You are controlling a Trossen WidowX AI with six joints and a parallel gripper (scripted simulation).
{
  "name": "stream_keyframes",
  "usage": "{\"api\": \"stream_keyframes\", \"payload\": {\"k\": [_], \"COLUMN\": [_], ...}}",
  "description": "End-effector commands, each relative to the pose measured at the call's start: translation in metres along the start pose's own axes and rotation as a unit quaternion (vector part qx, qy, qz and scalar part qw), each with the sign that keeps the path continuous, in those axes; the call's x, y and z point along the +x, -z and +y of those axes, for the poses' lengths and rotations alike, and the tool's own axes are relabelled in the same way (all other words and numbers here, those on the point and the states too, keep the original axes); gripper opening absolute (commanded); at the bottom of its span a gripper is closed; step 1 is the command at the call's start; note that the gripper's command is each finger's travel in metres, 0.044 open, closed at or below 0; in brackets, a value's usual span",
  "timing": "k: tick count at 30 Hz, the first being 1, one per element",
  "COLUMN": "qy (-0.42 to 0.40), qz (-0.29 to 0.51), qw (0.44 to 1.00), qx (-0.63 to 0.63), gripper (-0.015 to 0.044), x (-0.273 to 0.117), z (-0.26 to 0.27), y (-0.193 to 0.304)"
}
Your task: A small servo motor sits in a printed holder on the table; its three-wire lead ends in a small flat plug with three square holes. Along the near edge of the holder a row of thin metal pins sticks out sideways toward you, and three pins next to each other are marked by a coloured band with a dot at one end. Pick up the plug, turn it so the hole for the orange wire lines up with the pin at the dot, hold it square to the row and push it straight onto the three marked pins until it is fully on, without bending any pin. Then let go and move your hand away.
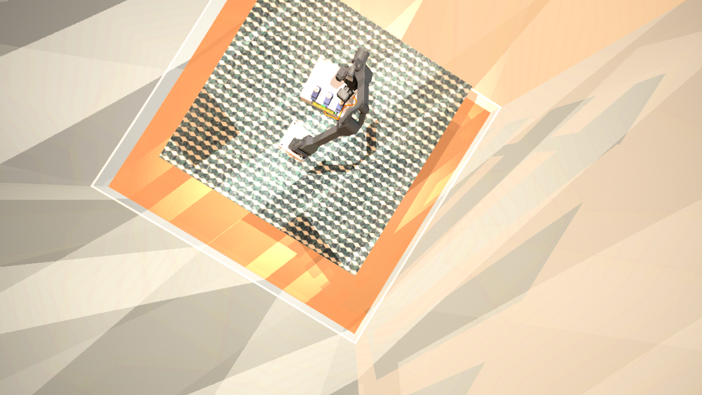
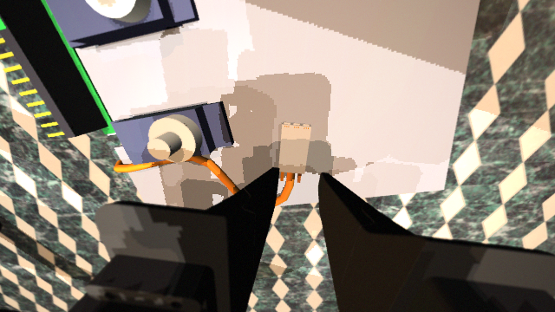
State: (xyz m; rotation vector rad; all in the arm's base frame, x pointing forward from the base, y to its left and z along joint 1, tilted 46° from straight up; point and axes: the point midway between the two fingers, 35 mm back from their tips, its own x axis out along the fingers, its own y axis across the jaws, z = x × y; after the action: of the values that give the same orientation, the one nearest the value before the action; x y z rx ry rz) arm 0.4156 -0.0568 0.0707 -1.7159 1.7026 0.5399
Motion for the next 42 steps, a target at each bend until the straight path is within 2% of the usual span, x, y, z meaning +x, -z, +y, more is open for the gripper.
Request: {"api": "stream_keyframes", "payload": {"k": [1, 16, 19, 25, 35, 42], "qy": [-0.007, -0.007, -0.007, -0.007, -0.007, -0.007], "qz": [0.004, 0.005, 0.005, 0.004, 0.003, 0.001], "qw": [1.000, 1.000, 1.000, 1.000, 1.000, 1.000], "qx": [-0.002, -0.002, -0.002, -0.002, -0.003, 0.026], "gripper": [0.0115, 0.0115, 0.0036, 0.0000, 0.0000, 0.0000], "x": [0.014, 0.029, 0.029, 0.028, -0.024, -0.032], "z": [0.003, 0.003, 0.003, 0.003, 0.002, 0.011], "y": [0.002, 0.002, 0.002, 0.002, 0.001, -0.005]}}
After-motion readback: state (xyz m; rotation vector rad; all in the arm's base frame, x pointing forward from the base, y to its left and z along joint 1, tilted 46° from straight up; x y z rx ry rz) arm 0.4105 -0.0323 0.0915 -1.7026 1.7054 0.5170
